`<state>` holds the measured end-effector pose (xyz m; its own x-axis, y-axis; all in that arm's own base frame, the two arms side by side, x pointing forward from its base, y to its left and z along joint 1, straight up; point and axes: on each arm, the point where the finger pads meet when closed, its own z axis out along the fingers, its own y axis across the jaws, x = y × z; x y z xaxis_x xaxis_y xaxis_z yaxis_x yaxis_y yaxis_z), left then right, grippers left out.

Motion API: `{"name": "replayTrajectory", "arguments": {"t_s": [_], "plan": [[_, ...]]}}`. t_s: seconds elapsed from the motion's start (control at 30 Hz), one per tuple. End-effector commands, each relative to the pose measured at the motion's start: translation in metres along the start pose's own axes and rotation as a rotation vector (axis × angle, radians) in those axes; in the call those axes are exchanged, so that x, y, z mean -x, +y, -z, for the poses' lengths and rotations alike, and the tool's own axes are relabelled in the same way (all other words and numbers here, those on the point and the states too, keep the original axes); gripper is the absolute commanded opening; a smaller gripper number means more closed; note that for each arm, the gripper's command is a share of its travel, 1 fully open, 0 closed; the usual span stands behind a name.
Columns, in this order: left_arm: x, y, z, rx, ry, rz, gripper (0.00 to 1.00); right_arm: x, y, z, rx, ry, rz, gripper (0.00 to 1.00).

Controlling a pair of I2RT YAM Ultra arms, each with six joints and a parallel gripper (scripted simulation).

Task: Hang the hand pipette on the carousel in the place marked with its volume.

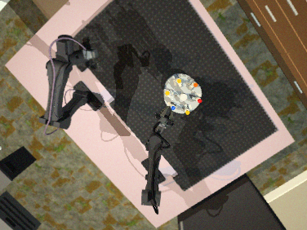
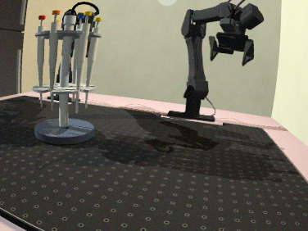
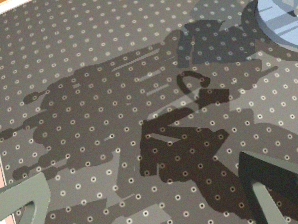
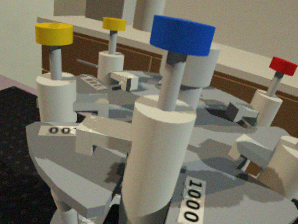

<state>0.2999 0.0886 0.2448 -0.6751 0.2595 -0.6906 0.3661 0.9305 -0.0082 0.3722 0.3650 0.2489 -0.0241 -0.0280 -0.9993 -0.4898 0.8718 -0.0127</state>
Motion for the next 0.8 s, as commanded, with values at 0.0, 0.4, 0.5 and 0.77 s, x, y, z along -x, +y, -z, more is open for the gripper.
{"name": "replayTrajectory", "arguments": {"t_s": [0.0, 0.4, 0.5, 0.77], "plan": [[0.007, 0.003, 0.004, 0.008, -0.029, -0.016, 1.00, 0.040, -0.007, -0.002, -0.027, -0.092, -0.033, 0.12], [0.007, 0.003, 0.004, 0.008, -0.029, -0.016, 1.00, 0.040, -0.007, -0.002, -0.027, -0.092, -0.033, 0.12], [0.007, 0.003, 0.004, 0.008, -0.029, -0.016, 1.00, 0.040, -0.007, -0.002, -0.027, -0.092, -0.033, 0.12], [0.007, 0.003, 0.004, 0.008, -0.029, -0.016, 1.00, 0.024, 0.003, -0.004, -0.196, -0.060, -0.030, 0.12]]}}
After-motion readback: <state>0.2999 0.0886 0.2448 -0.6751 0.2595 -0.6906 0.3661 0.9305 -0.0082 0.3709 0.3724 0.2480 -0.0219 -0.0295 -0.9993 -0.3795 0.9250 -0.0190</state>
